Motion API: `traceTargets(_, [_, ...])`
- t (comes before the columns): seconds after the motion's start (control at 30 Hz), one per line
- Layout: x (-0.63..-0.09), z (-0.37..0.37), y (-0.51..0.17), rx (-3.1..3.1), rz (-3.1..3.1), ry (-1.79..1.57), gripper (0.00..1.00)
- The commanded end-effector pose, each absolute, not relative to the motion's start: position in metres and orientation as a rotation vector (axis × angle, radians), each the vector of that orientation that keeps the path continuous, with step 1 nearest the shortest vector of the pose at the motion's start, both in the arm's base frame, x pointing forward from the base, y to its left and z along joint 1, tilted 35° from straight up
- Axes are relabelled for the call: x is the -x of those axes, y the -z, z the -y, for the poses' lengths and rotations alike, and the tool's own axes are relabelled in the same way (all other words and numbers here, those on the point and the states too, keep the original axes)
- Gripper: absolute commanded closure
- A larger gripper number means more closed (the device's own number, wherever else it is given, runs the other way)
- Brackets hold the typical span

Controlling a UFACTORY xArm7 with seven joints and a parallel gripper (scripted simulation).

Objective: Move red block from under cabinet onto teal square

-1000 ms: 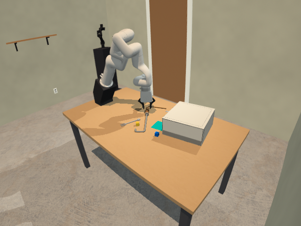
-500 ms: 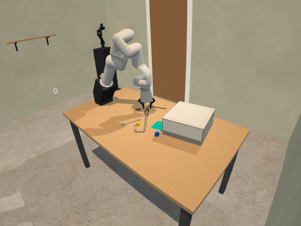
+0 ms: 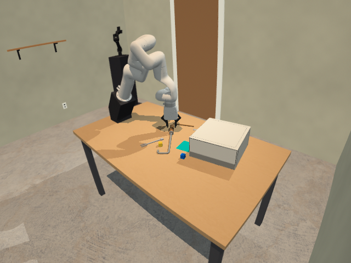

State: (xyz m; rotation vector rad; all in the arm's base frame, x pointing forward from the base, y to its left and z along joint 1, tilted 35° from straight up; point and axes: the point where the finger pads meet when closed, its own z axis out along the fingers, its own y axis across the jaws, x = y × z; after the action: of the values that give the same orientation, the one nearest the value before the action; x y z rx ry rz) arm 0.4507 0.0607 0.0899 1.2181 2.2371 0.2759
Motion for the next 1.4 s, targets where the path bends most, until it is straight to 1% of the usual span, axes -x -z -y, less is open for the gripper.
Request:
traceTargets(0.0, [-0.453, -0.061, -0.088, -1.216, -2.237, -0.277, 0.43])
traceTargets(1.37, [-0.472, -0.058, -0.061, -1.216, -2.237, -0.277, 0.43])
